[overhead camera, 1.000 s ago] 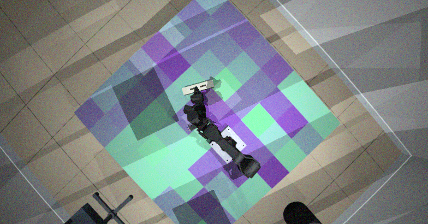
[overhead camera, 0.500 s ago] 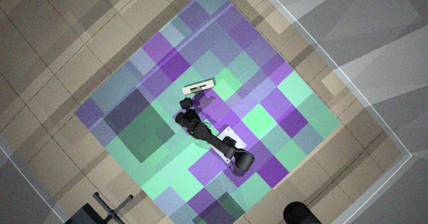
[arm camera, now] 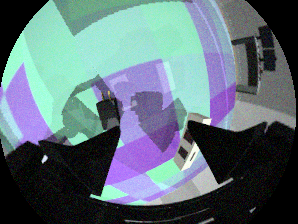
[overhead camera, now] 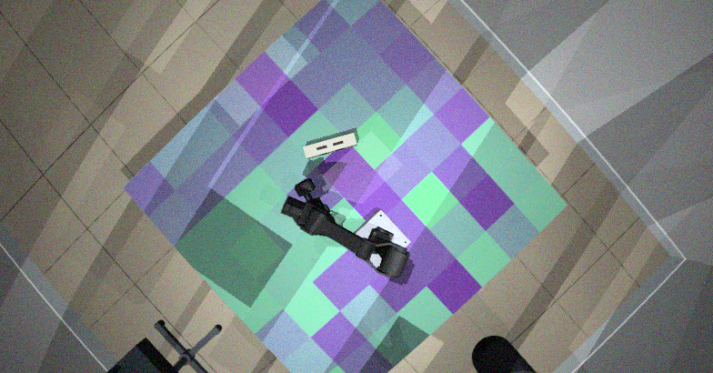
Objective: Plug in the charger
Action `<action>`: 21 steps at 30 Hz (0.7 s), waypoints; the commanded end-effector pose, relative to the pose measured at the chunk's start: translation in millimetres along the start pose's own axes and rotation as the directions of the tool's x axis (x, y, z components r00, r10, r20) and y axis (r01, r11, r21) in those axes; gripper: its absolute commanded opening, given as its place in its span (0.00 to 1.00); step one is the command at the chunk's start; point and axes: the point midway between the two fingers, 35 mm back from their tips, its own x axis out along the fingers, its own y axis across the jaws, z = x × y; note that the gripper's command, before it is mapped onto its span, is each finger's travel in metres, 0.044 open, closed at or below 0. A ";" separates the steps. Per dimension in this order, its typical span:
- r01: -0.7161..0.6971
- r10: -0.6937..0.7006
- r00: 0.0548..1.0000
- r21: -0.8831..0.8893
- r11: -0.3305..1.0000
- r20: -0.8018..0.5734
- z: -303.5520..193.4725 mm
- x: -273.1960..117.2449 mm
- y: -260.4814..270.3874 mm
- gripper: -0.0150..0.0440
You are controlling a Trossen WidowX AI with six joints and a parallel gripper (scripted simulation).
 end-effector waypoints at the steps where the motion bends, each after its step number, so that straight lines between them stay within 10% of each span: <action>1: -0.124 0.124 0.992 -0.014 0.992 -0.019 6.8 1.4 24.0 1.00; 21: -0.279 0.277 0.959 -0.021 0.960 -0.066 8.9 13.0 59.3 1.00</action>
